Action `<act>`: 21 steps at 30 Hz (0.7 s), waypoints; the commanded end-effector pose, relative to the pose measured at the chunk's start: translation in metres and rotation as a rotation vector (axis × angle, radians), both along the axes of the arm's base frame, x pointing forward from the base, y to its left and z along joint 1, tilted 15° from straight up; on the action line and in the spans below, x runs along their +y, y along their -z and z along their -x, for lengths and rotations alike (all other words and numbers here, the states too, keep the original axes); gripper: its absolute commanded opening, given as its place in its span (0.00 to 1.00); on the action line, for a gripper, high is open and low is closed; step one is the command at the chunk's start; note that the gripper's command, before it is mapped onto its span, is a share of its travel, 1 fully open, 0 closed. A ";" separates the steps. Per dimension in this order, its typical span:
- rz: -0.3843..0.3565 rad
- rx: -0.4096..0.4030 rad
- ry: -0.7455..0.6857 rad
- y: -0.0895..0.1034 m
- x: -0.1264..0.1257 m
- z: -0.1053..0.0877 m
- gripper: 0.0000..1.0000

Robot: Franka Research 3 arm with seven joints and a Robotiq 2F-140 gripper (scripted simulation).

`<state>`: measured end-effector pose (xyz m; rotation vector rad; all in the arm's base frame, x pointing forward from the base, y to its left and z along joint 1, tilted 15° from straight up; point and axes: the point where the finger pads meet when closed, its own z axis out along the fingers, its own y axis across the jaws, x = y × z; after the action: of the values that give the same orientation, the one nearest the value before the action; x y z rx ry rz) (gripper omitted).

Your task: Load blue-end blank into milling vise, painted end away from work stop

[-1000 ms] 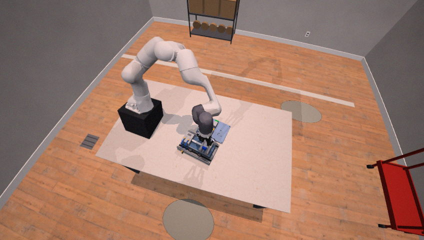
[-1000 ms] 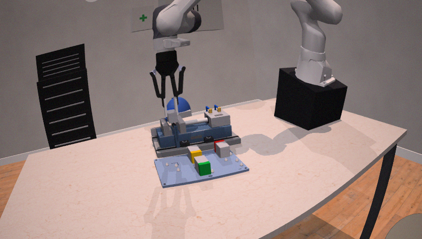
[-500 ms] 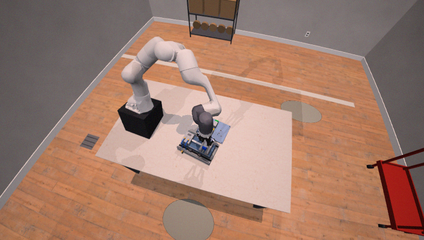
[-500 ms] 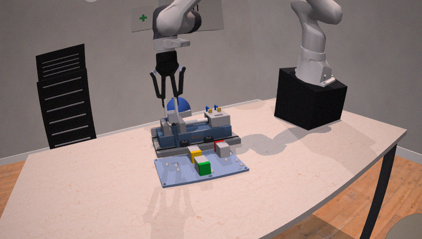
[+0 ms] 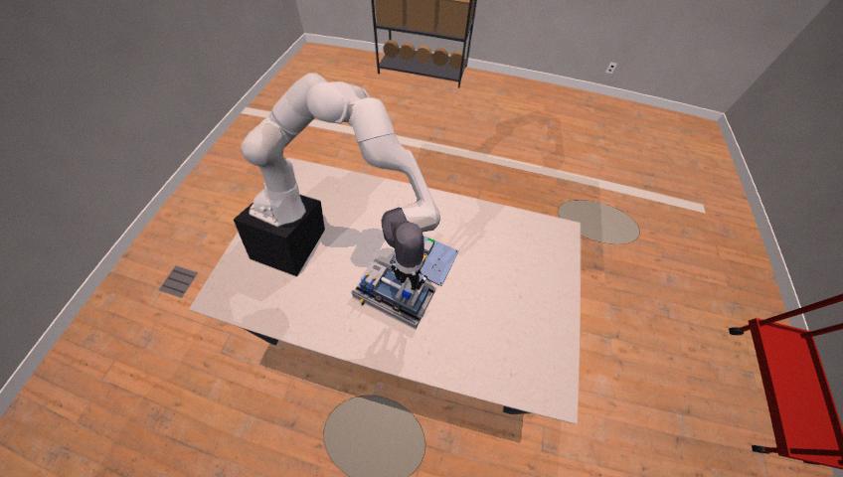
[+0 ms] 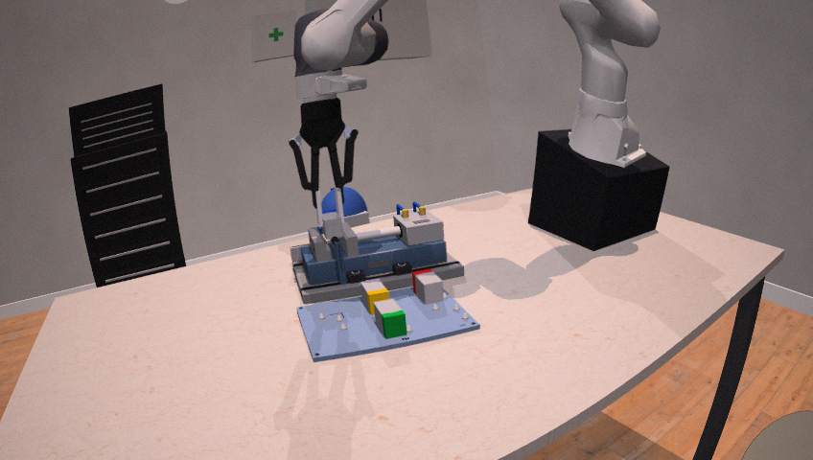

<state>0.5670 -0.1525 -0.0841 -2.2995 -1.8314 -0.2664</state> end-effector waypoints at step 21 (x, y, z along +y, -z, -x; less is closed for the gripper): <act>0.002 -0.003 0.001 0.002 0.000 0.000 0.00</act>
<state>0.5669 -0.1513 -0.0858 -2.2994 -1.8315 -0.2662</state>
